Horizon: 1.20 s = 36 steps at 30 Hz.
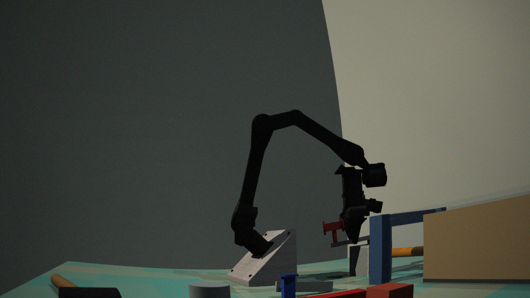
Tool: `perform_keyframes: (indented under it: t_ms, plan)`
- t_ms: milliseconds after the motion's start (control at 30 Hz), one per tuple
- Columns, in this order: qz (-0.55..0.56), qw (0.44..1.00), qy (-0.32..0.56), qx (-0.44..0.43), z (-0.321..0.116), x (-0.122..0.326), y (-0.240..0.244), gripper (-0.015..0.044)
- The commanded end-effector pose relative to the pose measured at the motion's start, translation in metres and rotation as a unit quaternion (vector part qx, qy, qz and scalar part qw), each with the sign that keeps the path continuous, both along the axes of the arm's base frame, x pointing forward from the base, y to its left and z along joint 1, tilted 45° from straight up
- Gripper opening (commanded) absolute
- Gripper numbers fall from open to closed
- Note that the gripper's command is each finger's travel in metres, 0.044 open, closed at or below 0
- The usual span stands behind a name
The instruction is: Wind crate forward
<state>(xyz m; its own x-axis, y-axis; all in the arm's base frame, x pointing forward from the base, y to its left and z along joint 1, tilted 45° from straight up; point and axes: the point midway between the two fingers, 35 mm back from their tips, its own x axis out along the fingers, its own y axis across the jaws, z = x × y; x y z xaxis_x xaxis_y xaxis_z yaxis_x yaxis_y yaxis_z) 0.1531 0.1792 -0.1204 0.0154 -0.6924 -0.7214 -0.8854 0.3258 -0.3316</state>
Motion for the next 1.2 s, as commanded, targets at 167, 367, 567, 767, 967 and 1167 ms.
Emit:
perform_keyframes:
  t_ms: [167, 367, 567, 767, 967, 1167]
  plan:
    - [0.0, 1.0, 0.0, 0.001, 0.0005, 0.0, 0.0006, 0.0098]
    - [0.0, 1.0, 0.0, 0.001, 0.0005, 0.0, 0.0006, 0.0058]
    - [0.0, 1.0, 0.0, 0.001, 0.0005, 0.0, 0.0006, 0.0]
    - [-0.004, 1.0, 0.004, -0.007, 0.0005, 0.0005, 0.0017, 0.0]
    - [-0.018, 0.999, 0.017, -0.033, 0.0005, 0.003, 0.0061, 0.0]
    - [-0.02, 0.999, 0.02, -0.038, 0.0004, 0.0036, 0.0069, 0.0]
